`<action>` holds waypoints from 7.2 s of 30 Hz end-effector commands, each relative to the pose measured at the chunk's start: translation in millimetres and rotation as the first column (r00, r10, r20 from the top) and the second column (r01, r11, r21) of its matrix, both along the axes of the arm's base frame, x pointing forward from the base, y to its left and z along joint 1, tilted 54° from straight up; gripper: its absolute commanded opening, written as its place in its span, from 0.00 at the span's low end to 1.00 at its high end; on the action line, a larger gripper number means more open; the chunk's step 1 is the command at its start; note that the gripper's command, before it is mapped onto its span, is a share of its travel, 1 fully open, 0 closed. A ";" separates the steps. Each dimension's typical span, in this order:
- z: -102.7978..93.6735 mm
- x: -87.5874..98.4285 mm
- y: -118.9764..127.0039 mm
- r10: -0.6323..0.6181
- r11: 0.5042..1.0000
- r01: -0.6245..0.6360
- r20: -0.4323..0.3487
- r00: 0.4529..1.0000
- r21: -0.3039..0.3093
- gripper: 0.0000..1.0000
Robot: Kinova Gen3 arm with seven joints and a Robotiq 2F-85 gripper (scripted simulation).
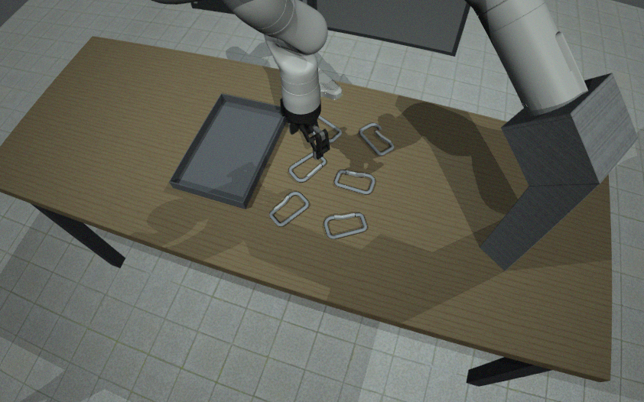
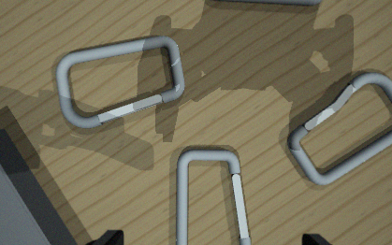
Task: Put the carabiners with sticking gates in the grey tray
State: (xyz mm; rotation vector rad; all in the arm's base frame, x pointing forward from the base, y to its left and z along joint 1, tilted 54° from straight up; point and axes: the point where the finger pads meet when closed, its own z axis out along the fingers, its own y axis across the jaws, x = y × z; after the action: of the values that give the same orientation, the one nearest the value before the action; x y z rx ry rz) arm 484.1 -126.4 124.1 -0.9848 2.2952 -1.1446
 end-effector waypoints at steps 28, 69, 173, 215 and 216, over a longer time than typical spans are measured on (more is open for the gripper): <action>-17.2 15.6 55.9 0.012 1.000 -0.012 -0.009 1.000 -0.011 1.00; -54.8 49.7 100.1 0.020 0.999 -0.021 -0.024 1.000 -0.030 1.00; -98.4 97.0 59.0 0.031 0.999 -0.031 -0.016 0.999 -0.018 0.75; -97.4 96.5 60.4 0.032 0.999 -0.032 -0.015 0.999 -0.017 0.63; -97.4 96.5 60.4 0.032 0.999 -0.032 -0.015 0.999 -0.017 0.63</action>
State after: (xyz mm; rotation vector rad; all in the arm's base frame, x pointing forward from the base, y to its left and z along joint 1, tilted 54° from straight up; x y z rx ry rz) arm 580.2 -66.0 26.8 -1.0360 2.2765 -1.1502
